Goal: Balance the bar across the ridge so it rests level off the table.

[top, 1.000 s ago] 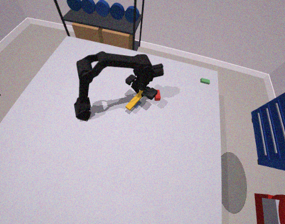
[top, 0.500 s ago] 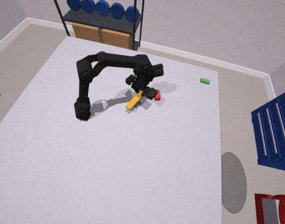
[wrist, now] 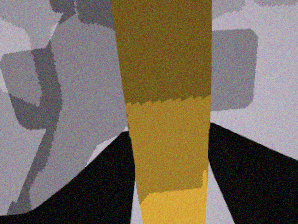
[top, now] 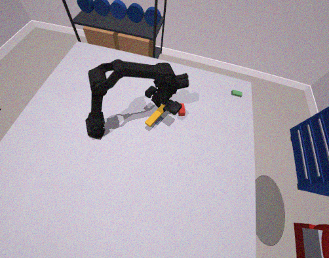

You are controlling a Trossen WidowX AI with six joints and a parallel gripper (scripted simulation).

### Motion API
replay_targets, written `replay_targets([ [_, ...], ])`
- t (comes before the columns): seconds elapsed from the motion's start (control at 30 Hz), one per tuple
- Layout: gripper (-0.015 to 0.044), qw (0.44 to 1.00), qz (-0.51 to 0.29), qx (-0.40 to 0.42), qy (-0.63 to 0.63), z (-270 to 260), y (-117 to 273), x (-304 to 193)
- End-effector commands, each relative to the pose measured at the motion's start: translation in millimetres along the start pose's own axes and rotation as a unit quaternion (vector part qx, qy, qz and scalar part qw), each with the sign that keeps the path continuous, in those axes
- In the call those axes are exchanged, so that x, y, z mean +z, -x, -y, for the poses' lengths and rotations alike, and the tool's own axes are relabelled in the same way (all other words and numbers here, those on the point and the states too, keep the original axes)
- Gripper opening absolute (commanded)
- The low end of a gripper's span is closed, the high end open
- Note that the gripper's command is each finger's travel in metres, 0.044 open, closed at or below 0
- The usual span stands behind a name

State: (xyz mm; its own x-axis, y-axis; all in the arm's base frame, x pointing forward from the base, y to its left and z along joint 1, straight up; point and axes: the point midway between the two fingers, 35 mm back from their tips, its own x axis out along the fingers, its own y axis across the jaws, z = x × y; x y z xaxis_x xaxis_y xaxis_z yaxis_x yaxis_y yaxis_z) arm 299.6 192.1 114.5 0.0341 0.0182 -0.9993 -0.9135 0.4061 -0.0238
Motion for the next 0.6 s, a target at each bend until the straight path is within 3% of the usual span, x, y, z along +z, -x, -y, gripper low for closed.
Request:
replay_targets([
  [0.0, 0.0, 1.0, -0.002, 0.003, -0.001, -1.1, -0.2, -0.5],
  [0.57, 0.0, 1.0, 0.0, 0.0, 0.0, -0.2, 0.5, -0.1],
])
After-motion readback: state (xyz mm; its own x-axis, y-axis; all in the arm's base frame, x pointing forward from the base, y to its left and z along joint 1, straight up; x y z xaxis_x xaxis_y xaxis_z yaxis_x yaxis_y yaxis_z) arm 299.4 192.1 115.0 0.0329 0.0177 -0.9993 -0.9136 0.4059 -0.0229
